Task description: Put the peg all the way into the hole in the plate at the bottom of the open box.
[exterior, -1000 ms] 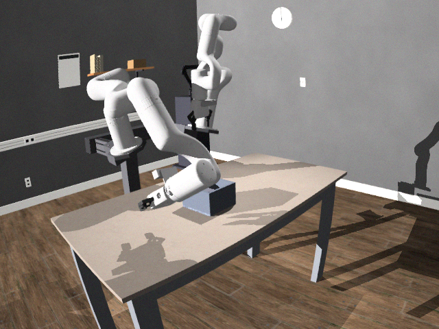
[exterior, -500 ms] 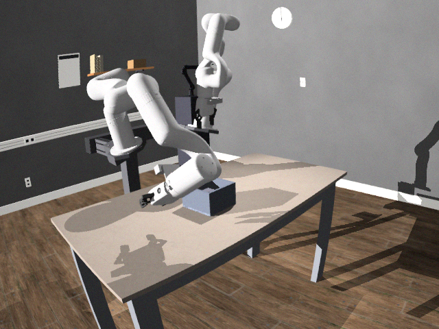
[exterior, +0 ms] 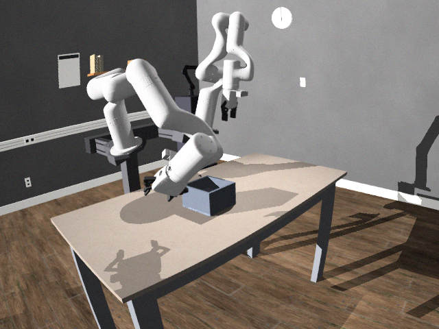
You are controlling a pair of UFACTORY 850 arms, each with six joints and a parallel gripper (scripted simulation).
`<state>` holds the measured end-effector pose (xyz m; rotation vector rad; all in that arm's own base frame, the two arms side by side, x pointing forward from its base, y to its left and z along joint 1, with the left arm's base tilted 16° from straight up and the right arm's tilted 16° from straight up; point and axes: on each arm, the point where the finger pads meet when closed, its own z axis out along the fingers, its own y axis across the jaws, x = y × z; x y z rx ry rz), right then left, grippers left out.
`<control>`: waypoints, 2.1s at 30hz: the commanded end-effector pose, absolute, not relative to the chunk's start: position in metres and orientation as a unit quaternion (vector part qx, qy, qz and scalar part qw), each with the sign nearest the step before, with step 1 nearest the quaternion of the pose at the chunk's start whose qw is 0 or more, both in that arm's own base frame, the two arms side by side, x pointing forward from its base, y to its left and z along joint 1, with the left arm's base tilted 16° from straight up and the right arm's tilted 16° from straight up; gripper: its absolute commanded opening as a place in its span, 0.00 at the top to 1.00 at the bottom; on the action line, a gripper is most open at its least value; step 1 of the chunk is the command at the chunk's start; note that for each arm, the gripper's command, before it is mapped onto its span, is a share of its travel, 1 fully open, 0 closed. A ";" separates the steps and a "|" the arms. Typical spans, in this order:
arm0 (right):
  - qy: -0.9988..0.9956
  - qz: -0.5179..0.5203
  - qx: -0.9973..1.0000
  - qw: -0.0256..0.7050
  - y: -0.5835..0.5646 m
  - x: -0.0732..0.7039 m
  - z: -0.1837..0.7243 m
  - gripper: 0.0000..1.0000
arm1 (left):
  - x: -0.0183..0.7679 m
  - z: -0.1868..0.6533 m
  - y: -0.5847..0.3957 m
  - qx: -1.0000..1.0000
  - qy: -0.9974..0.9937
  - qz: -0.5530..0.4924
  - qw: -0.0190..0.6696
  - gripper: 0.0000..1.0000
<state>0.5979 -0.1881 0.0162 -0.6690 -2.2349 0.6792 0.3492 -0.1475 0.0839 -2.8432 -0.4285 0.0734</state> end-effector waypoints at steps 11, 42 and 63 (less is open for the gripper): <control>-0.825 0.277 -0.426 0.246 -0.161 0.614 0.053 0.00 | 0.420 0.173 -0.006 -0.955 -0.276 0.022 0.108 0.00; -0.623 0.222 -0.746 0.077 -0.099 0.630 0.129 0.00 | 0.324 0.359 0.291 -0.858 -0.509 -0.015 0.069 0.00; -0.403 0.141 -0.904 0.011 -0.056 0.625 0.181 0.00 | 0.136 0.482 0.377 -0.768 -0.634 -0.059 0.070 0.00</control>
